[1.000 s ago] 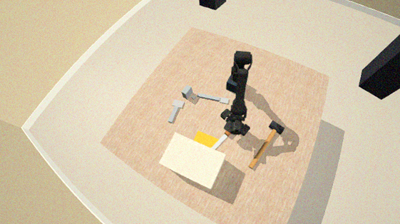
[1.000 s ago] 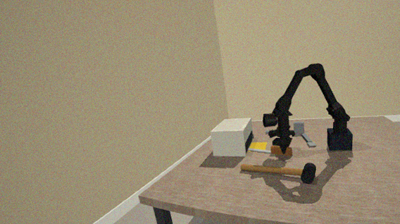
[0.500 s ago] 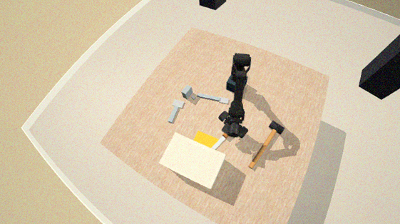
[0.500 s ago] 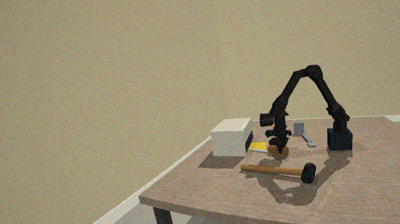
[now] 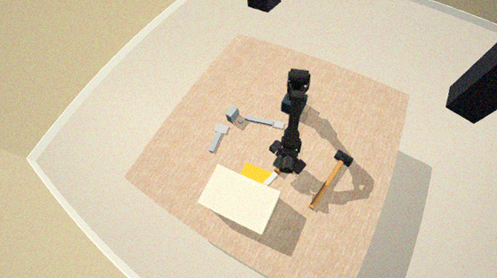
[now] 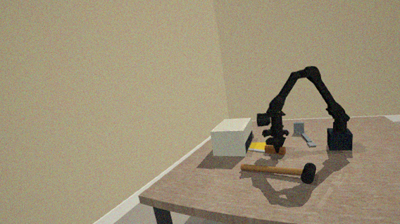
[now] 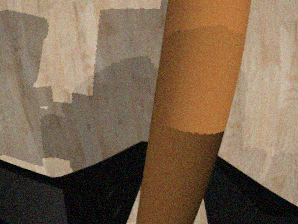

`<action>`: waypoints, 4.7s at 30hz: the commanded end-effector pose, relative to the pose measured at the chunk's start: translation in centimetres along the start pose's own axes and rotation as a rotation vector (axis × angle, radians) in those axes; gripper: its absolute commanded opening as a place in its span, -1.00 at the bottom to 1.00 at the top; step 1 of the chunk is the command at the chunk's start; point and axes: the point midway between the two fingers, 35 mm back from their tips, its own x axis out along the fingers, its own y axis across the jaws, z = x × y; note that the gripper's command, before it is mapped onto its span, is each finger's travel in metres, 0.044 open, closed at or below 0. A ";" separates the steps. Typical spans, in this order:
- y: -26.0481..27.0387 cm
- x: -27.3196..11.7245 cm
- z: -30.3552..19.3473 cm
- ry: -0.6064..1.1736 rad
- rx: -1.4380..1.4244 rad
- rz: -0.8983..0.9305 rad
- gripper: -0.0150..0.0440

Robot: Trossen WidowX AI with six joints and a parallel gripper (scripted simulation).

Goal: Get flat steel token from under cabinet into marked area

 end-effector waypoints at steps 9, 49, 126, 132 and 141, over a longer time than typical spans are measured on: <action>0.0 0.0 1.6 -0.003 -0.001 0.002 -0.49; -0.1 0.1 4.6 -0.005 -0.001 0.002 -0.49; -1.8 0.4 -1.4 0.000 -0.001 0.001 -0.49; -1.8 0.4 -2.1 0.000 -0.001 0.001 -0.49; -1.8 0.4 -3.3 0.001 -0.001 0.001 -0.49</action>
